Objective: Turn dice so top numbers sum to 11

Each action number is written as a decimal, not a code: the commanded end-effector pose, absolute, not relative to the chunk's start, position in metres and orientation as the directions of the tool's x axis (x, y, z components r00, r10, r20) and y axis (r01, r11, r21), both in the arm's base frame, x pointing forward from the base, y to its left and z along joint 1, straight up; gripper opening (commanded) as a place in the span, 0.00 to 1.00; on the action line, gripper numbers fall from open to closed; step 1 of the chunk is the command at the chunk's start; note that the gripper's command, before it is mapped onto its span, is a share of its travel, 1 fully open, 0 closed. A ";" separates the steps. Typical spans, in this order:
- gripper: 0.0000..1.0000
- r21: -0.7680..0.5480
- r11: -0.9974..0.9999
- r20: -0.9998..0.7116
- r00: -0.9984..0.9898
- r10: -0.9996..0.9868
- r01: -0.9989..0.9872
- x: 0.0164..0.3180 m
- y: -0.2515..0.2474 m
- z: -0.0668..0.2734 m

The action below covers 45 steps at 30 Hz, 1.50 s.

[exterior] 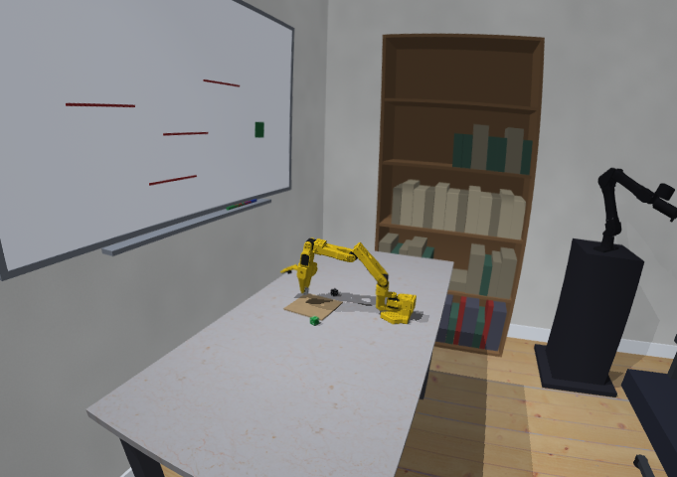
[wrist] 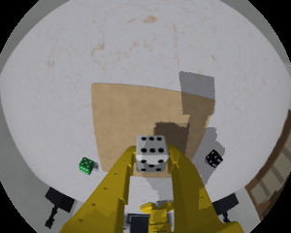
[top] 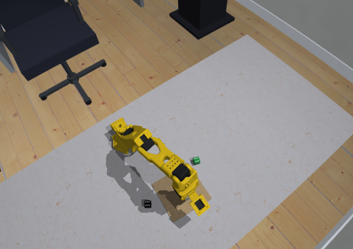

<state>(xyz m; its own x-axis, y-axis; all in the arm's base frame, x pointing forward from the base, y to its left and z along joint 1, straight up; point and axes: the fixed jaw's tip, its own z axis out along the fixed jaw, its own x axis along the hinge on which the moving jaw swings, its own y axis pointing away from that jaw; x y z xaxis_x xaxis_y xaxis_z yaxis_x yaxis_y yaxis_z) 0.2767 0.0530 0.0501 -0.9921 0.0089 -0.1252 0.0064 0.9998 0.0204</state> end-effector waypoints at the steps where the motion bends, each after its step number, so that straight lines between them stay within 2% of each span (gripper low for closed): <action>1: 0.00 0.028 1.000 -0.174 -0.985 -0.007 -0.012 0.281 0.056 0.062; 45: 0.00 0.026 0.999 -0.179 -0.983 -0.042 -0.047 0.283 0.062 0.059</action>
